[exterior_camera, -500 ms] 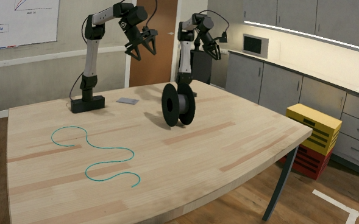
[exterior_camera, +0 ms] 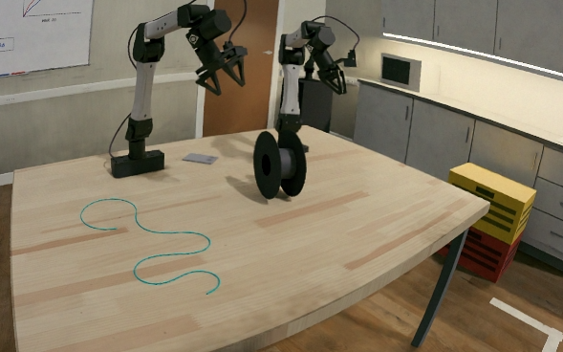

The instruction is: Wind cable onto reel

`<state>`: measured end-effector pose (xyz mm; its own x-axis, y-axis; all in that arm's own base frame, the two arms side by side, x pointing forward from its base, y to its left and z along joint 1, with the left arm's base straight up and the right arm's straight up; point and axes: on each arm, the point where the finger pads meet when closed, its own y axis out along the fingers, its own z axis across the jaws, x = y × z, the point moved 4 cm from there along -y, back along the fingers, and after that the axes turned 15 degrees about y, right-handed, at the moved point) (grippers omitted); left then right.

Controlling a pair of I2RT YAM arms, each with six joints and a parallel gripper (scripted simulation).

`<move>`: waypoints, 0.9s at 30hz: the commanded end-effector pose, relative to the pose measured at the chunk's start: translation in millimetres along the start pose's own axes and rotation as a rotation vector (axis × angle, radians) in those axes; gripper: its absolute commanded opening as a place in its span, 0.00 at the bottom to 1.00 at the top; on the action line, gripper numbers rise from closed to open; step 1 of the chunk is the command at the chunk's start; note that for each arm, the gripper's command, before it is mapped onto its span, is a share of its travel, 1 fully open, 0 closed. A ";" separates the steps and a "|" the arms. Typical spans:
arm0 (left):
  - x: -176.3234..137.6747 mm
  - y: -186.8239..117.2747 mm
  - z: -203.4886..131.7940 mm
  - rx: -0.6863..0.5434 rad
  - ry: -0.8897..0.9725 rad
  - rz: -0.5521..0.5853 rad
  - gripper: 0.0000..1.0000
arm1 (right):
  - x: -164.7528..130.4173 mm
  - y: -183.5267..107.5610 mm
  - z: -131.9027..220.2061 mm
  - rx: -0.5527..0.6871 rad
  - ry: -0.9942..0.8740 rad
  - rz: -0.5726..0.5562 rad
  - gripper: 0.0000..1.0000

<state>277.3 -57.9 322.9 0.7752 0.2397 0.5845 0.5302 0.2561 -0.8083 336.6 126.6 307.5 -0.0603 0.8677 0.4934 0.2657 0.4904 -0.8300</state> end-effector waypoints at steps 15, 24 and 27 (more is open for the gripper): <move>-0.6 1.2 -1.1 -0.002 0.000 0.005 1.00 | -3.3 3.3 2.5 0.017 0.013 0.012 1.00; 7.9 -14.9 0.7 -0.052 -0.010 -0.044 1.00 | 5.8 -15.5 -1.1 -0.053 0.010 -0.001 1.00; 9.2 -17.5 0.1 -0.065 -0.001 -0.049 1.00 | 8.8 -21.9 -3.7 -0.084 0.021 -0.005 1.00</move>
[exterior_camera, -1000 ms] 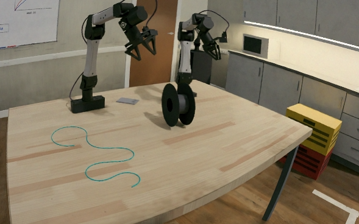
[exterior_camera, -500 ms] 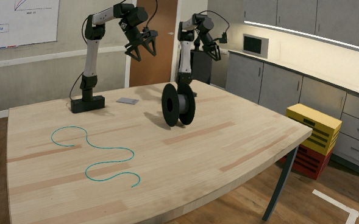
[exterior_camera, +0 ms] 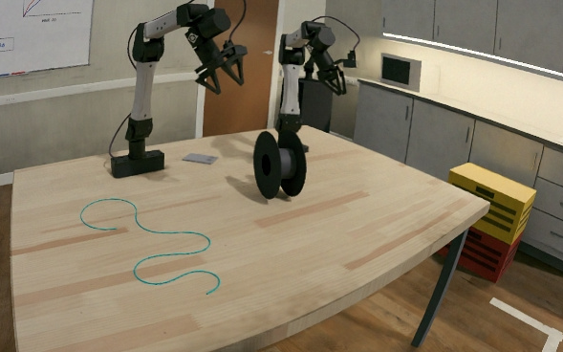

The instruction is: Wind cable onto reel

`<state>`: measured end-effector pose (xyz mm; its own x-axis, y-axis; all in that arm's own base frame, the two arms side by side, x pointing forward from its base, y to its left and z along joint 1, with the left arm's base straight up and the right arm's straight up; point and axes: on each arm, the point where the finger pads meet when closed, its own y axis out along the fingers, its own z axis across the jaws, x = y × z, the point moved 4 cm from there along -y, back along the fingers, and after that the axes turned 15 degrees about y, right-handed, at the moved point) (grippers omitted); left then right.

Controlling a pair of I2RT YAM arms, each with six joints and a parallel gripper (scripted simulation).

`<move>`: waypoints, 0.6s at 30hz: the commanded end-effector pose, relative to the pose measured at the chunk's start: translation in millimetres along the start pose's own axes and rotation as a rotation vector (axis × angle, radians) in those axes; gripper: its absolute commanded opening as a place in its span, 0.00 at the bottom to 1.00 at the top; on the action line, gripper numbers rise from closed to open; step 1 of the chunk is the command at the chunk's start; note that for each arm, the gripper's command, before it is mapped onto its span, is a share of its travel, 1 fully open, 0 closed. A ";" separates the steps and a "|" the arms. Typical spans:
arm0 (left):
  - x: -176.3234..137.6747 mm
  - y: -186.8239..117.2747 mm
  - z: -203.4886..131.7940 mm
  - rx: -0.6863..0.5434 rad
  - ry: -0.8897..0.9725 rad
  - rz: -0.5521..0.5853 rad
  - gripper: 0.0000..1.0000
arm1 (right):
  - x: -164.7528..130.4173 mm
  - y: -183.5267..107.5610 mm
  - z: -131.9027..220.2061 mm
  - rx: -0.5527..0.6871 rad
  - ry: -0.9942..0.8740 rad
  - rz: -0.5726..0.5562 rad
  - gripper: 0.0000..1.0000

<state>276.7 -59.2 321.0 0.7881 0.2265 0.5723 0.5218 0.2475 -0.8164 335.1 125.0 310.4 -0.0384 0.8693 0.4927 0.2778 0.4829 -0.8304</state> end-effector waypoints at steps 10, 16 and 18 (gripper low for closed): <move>18.3 -37.2 1.3 -0.128 0.018 -0.110 1.00 | 13.2 -36.4 -6.0 -0.143 0.091 -0.011 1.00; 26.1 -61.3 3.2 -0.206 0.061 -0.174 1.00 | 24.1 -73.1 -2.2 -0.262 0.181 -0.039 1.00; 28.8 -71.0 4.3 -0.235 0.078 -0.201 1.00 | 27.1 -84.8 -0.8 -0.302 0.220 -0.051 1.00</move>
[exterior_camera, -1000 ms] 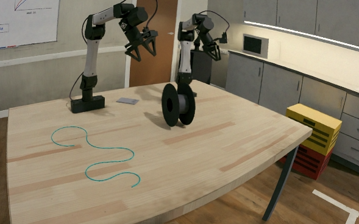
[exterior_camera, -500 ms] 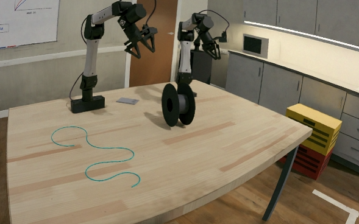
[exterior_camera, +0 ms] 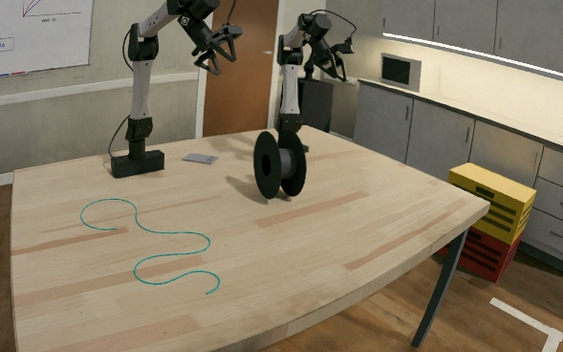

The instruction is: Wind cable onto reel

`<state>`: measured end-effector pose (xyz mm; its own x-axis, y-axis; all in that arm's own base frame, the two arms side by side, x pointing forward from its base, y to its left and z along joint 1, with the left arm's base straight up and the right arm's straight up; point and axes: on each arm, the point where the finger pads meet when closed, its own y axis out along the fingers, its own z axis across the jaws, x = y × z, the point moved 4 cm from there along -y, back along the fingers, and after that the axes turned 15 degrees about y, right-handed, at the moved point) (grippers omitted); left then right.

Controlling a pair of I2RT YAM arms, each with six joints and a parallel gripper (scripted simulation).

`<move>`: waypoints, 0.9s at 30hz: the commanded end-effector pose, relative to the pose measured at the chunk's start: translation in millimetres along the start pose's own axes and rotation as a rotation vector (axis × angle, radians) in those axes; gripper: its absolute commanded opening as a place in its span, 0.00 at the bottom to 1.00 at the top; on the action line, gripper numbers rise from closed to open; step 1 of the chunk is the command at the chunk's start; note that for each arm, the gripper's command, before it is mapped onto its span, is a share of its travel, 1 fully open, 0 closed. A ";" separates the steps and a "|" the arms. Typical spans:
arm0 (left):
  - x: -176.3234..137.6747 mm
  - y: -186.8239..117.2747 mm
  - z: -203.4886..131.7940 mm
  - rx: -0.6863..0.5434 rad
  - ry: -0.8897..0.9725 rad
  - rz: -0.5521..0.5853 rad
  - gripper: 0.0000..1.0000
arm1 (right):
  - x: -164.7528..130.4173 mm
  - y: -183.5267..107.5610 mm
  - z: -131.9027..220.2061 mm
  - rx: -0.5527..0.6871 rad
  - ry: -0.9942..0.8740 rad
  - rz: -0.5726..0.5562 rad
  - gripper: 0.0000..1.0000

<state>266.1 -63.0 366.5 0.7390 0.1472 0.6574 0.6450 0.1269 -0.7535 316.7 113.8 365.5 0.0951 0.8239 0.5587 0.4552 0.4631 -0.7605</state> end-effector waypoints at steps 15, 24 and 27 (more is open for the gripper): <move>36.9 -104.4 4.3 -0.282 0.171 -0.331 1.00 | 31.4 -121.9 3.3 -0.383 0.380 -0.189 1.00; 42.9 -158.8 14.4 -0.372 0.279 -0.513 1.00 | 36.7 -184.7 19.5 -0.528 0.591 -0.353 1.00; 44.0 -169.9 16.1 -0.387 0.307 -0.553 1.00 | 37.6 -197.3 23.5 -0.552 0.640 -0.396 1.00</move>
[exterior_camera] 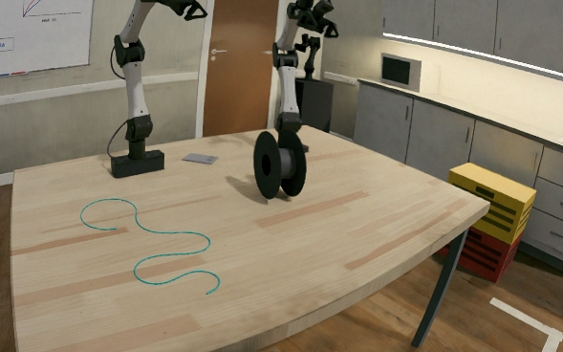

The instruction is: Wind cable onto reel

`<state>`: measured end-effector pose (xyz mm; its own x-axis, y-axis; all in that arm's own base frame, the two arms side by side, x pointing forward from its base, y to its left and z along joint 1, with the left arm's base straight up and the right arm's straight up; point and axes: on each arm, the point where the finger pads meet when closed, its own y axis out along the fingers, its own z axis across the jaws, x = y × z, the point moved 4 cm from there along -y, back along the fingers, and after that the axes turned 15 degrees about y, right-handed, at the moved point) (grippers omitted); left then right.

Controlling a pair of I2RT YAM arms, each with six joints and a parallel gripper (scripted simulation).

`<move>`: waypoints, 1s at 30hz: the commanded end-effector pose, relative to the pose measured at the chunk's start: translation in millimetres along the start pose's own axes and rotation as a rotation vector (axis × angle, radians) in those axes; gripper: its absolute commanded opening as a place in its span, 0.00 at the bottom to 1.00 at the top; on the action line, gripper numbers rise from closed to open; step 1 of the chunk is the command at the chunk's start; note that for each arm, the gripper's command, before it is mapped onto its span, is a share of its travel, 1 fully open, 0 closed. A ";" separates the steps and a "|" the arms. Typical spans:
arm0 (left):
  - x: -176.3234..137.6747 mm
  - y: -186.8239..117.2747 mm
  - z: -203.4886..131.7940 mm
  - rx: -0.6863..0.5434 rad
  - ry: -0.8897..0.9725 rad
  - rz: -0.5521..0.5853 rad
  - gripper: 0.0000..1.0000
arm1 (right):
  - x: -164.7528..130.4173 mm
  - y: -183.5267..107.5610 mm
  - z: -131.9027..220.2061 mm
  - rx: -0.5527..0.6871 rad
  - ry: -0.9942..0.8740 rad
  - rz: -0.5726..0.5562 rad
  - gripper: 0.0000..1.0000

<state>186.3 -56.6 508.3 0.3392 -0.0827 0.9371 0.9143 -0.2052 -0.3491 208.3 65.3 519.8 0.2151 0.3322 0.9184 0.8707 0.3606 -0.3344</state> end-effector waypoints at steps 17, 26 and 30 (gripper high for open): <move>43.2 -78.3 -8.3 -0.131 0.238 -0.315 1.00 | 23.8 -88.7 -9.9 -0.168 0.429 -0.257 1.00; 47.3 -106.0 -6.8 -0.138 0.282 -0.398 1.00 | 29.6 -122.6 -8.7 -0.181 0.504 -0.365 1.00; 47.9 -108.4 -7.1 -0.141 0.290 -0.407 1.00 | 26.9 -119.4 -9.2 -0.184 0.519 -0.350 1.00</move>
<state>106.8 -45.1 580.8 -0.0806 -0.2359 0.9684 0.9166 -0.3992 -0.0209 112.3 25.3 583.8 0.0542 -0.2286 0.9720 0.9786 0.2057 -0.0062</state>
